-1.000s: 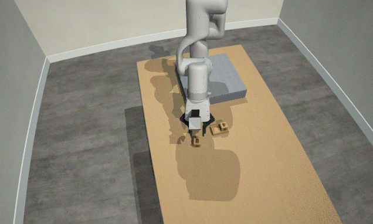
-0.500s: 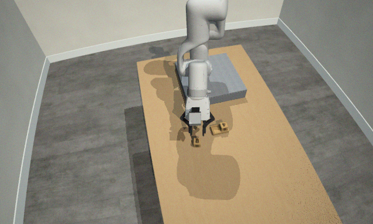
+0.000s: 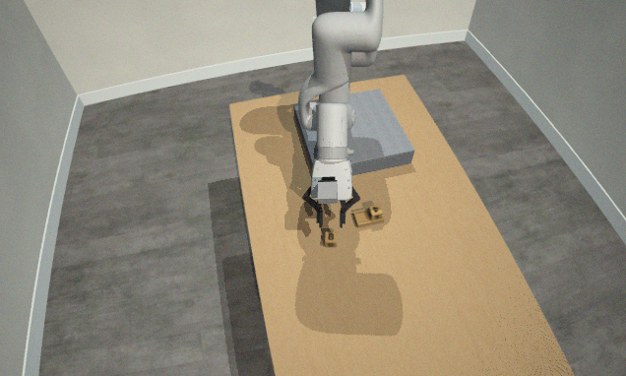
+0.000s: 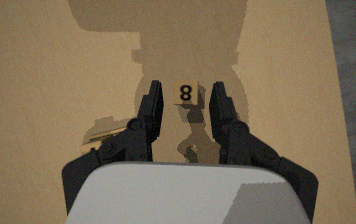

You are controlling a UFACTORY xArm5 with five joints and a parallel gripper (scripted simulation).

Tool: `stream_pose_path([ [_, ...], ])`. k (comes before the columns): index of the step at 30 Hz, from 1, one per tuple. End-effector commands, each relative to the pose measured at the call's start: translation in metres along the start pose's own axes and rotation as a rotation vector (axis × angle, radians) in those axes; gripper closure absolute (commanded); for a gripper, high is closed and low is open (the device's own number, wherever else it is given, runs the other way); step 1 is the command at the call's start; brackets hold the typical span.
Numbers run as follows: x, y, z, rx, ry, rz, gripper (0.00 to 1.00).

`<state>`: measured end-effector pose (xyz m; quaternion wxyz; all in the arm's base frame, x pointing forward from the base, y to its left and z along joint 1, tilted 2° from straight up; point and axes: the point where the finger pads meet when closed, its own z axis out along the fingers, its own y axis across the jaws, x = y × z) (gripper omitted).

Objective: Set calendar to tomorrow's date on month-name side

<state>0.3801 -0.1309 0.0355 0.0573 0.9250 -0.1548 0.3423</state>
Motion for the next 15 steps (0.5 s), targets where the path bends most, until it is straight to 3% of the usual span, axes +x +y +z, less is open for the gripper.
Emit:
stream_pose_path([
  [1,-0.0002,0.0,0.0009,0.0,0.053,0.0,0.51],
  [4,-0.0013,0.0,0.0004,0.0,0.095,0.0,0.51],
  [11,-0.0017,0.0,0.0002,0.0,0.109,0.0,0.51],
  [15,-0.002,0.0,0.0012,0.0,0.157,0.0,0.51],
])
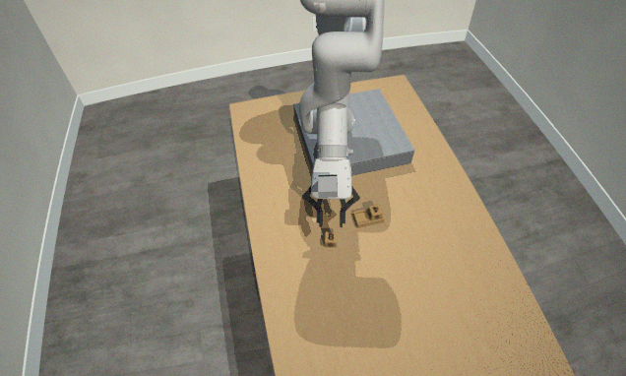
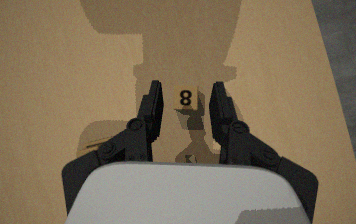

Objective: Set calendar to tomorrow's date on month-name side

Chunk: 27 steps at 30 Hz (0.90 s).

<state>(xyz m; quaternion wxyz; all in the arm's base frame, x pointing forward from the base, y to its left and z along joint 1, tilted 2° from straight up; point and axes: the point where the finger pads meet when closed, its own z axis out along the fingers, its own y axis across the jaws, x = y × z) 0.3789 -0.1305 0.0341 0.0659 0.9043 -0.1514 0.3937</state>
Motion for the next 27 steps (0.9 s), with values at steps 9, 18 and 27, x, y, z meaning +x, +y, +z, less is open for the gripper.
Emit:
stream_pose_path([
  [9,-0.0021,0.0,0.0,0.0,0.114,0.0,0.51],
  [18,-0.0021,0.0,0.0,0.0,0.114,0.0,0.51],
  [27,-0.0028,0.0003,0.0006,-0.001,0.114,0.0,0.51],
])
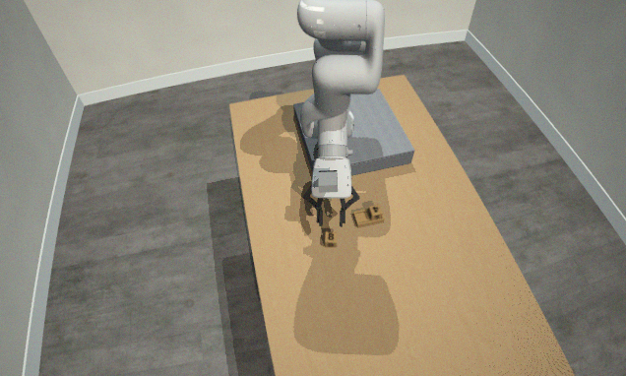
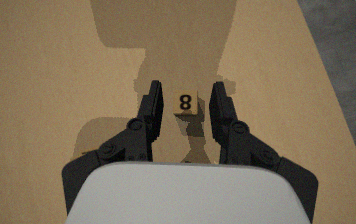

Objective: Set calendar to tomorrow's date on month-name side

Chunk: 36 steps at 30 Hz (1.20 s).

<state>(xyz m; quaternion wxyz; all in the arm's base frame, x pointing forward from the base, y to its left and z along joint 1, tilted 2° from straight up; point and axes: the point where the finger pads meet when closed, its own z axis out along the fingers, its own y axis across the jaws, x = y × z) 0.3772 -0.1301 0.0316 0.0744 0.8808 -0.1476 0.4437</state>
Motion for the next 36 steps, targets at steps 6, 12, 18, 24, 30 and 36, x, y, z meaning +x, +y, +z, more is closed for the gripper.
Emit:
stream_pose_path([
  [6,-0.002,0.001,0.002,-0.002,0.002,0.001,0.51],
  [12,-0.007,0.002,0.005,-0.005,0.002,0.004,0.51],
  [18,-0.011,0.003,0.008,-0.005,0.002,0.004,0.51],
  [24,-0.02,0.002,0.014,-0.005,0.002,0.003,0.51],
  [30,-0.029,0.002,0.021,-0.004,0.002,0.003,0.51],
  [36,-0.036,0.002,0.025,-0.004,0.002,0.003,0.51],
])
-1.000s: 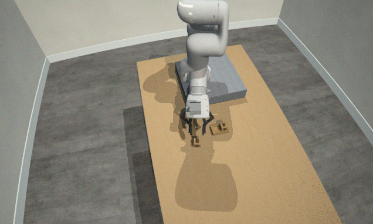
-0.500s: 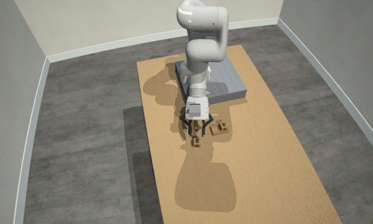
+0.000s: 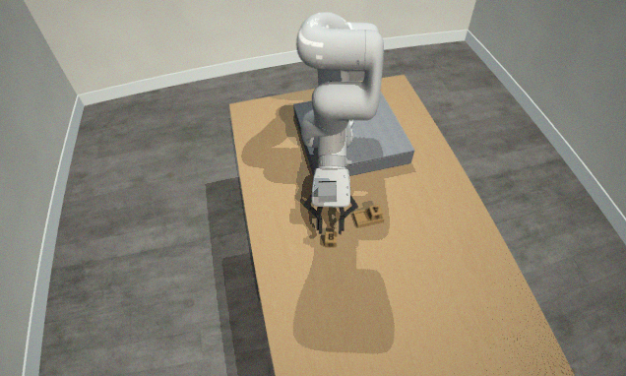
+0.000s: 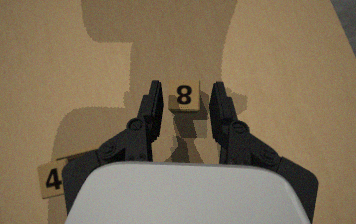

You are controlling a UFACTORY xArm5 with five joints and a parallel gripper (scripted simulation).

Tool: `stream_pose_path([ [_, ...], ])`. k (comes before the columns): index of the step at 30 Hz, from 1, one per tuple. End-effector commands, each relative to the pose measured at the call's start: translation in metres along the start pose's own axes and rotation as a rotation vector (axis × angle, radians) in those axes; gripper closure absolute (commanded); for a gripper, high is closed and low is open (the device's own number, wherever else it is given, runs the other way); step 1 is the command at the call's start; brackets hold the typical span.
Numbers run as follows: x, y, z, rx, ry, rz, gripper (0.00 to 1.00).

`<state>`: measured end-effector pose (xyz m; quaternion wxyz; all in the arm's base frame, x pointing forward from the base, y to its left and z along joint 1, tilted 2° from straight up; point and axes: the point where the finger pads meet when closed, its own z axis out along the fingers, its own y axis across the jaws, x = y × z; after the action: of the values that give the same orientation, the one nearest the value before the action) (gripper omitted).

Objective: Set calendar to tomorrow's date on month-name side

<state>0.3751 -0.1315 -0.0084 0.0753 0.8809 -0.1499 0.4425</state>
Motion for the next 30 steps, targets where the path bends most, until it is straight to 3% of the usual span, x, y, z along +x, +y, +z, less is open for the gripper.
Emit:
stream_pose_path([
  [1,-0.004,0.0,0.004,0.0,0.004,0.0,0.51],
  [30,-0.023,0.0,0.017,0.001,0.004,-0.001,0.51],
])
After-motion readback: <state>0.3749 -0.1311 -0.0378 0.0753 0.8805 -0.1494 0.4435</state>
